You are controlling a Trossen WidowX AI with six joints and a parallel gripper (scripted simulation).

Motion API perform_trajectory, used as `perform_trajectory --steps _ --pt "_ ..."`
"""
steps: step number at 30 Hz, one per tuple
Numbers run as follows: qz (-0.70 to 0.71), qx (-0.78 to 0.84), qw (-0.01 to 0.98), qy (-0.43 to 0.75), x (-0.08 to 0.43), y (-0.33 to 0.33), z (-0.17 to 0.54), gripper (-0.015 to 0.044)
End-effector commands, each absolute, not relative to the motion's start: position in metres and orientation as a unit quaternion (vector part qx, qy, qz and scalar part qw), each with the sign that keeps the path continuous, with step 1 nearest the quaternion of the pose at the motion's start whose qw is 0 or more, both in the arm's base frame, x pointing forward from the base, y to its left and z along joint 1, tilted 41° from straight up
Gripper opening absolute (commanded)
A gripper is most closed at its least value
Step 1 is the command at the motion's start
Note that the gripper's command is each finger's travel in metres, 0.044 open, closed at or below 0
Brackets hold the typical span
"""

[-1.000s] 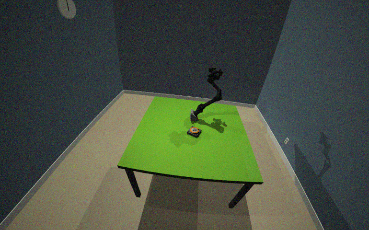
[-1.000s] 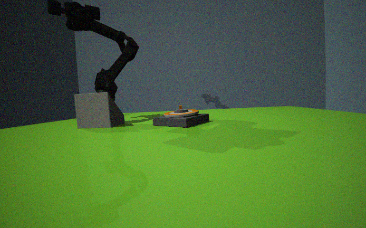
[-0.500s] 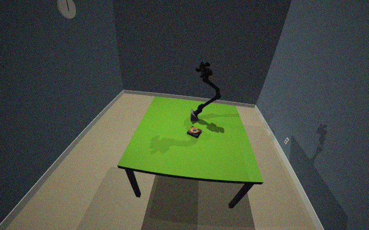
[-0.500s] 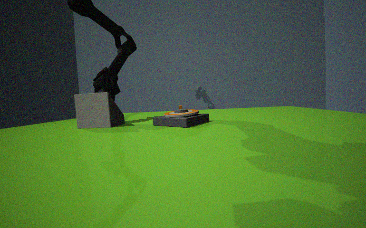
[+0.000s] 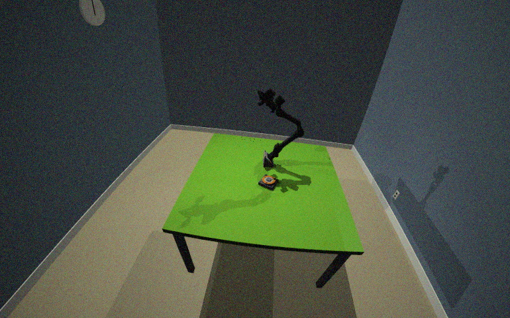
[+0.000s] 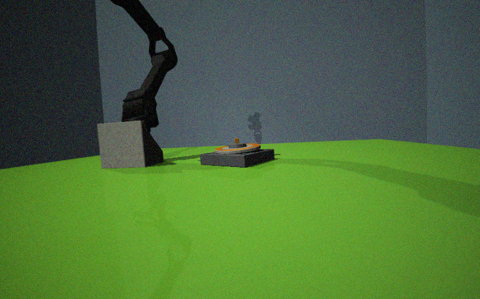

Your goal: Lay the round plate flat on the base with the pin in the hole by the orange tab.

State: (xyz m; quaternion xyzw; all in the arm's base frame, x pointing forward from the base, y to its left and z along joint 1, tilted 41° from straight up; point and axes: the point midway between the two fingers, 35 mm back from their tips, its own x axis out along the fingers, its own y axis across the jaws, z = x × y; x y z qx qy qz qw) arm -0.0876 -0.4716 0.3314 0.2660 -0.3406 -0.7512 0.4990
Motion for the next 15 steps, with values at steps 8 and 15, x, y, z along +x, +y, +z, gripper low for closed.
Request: perform_trajectory --steps 8,15 --pt "-0.683 0.348 0.643 -0.020 0.067 -0.466 0.224 0.0000" --pt "-0.574 0.361 0.715 0.168 0.153 -0.420 0.167 0.0000"
